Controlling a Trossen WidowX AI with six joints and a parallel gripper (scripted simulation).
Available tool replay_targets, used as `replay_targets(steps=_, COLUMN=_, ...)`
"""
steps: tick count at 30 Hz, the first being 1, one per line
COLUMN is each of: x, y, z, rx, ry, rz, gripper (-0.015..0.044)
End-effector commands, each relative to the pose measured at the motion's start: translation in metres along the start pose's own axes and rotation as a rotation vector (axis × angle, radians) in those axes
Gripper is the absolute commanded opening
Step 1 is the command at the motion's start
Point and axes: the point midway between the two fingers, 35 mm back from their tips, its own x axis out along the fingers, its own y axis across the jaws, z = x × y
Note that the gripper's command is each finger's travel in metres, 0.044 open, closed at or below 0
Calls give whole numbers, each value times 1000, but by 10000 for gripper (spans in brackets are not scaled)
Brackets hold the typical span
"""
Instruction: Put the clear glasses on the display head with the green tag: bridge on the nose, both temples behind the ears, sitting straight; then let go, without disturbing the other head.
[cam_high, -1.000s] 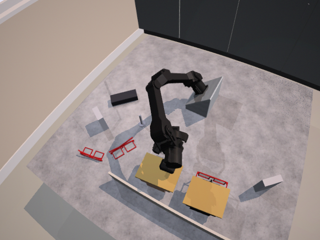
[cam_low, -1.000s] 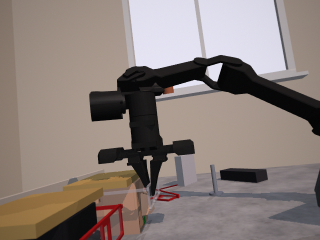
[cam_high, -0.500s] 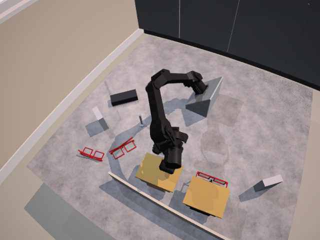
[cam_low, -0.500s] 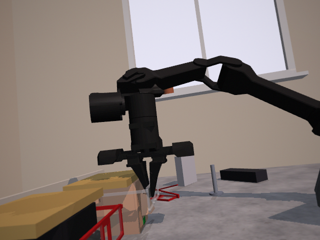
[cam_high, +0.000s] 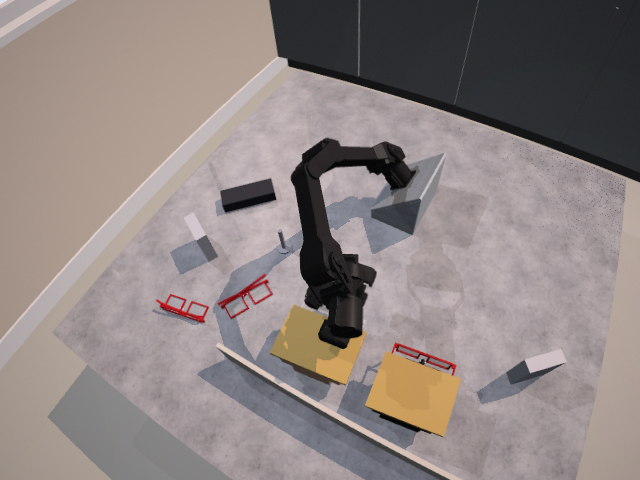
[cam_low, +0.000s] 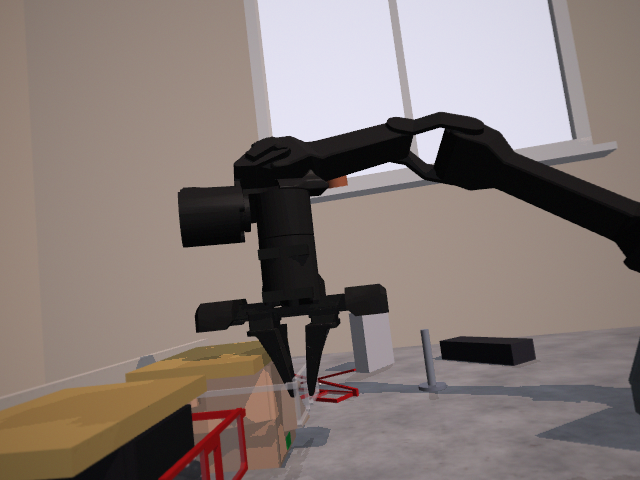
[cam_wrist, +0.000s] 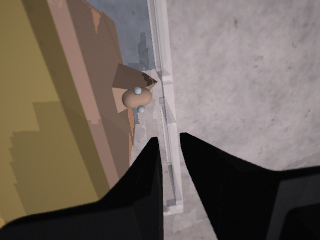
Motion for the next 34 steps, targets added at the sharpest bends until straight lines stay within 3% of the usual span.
replay_targets(steps=1, x=0, y=0, z=0, rx=0, ry=0, rz=0, gripper=107)
replay_targets(steps=8, x=-2, y=0, z=0, rx=0, ry=0, rz=0, gripper=107)
replay_targets(steps=13, x=-30, y=-2, z=-2, rx=-6, ry=-4, rz=-7, gripper=107)
replay_targets(steps=18, x=-32, y=-3, z=-2, rx=-7, ry=-5, rz=-7, gripper=107)
replay_targets(steps=34, x=-49, y=-59, z=-3, rx=-10, ry=-4, rz=-10, gripper=107)
